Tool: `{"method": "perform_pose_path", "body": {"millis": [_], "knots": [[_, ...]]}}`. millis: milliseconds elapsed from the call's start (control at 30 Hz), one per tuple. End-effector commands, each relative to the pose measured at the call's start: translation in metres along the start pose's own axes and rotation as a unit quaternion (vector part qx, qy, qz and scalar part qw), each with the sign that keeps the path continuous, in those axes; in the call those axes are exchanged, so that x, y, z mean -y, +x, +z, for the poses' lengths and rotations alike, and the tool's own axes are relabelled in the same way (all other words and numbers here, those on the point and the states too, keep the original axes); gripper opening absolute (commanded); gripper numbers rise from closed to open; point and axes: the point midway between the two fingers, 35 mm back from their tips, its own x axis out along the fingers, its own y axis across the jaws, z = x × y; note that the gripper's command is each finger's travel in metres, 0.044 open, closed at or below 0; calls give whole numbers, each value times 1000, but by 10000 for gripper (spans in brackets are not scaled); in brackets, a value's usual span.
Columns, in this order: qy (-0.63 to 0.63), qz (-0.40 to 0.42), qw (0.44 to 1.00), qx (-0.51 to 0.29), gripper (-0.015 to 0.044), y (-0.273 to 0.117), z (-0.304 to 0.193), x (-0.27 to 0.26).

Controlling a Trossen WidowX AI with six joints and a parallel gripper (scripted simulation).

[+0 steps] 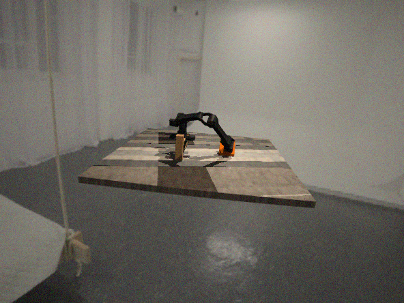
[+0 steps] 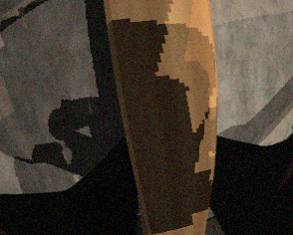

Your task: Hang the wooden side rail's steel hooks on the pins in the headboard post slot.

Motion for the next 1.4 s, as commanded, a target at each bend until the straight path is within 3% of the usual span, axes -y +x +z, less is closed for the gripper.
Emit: {"method": "perform_pose_path", "body": {"millis": [0,1367], "knots": [[-2,9,1000,1,0,-6,-4,-2],[-2,9,1000,1,0,-6,-8,-1]]}}
